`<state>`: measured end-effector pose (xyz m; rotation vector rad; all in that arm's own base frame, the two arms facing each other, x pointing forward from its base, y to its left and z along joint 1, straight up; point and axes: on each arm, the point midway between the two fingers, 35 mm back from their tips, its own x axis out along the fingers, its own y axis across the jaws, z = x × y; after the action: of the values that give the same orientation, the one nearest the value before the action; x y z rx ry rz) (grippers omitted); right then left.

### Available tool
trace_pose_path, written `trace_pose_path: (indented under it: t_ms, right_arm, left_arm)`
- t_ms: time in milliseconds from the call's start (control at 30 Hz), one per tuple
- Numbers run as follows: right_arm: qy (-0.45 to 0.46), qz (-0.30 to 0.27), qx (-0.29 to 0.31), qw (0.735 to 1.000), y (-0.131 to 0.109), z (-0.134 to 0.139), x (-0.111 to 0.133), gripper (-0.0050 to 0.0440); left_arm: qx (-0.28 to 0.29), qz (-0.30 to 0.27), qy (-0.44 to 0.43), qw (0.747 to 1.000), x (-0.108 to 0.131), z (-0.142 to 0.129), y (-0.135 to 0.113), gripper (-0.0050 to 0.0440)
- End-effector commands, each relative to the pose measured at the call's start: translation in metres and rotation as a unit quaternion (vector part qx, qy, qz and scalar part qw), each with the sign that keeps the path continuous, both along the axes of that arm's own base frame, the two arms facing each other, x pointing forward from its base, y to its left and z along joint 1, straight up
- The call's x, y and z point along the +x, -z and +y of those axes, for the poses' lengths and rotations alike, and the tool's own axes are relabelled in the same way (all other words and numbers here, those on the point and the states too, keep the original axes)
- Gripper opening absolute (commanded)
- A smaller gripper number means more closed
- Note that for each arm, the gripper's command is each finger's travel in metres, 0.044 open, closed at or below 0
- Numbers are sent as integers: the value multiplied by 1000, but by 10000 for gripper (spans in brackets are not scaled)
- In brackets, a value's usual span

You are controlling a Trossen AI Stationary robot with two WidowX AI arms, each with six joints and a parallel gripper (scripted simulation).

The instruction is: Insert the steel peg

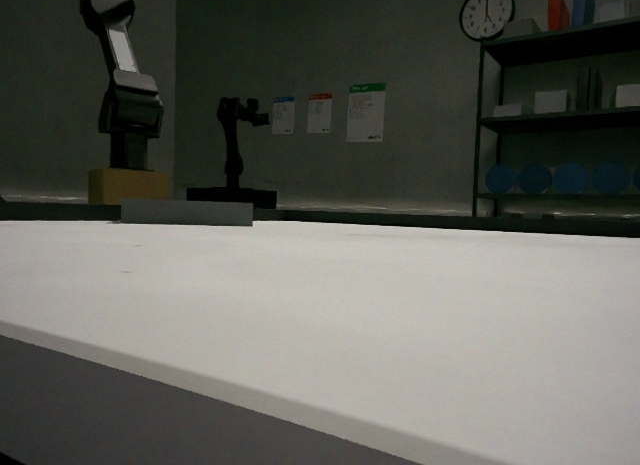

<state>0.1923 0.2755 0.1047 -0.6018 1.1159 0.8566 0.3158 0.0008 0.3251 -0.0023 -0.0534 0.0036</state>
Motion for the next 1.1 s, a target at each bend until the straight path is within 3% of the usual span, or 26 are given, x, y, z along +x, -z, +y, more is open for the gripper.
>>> trace_pose_path:
  t_ms: [0,133,267,633,700,933,1067]
  right_arm:
    - [13,-22,18,1000,-14,-7,4,440]
    - [26,-38,27,999,-21,-16,7,440]
    - [61,-92,54,992,-42,-43,17,440]
    - [188,-265,149,934,-109,-132,51,440]
    - [188,-265,149,934,-109,-132,51,440]
    - [278,-389,213,852,-159,-196,79,440]
    - [319,-427,234,813,-173,-223,95,440]
  left_arm:
    - [3,-1,4,1000,-1,-2,1,200]
    - [3,0,4,1000,-1,-2,1,200]
    - [1,-6,2,1000,-1,-1,-4,200]
    - [1,-6,2,1000,-1,-1,-4,200]
    - [1,-6,2,1000,-1,-1,-4,200]
    - [1,-6,2,1000,-1,-1,-4,200]
    - [1,-6,2,1000,-1,-1,-4,200]
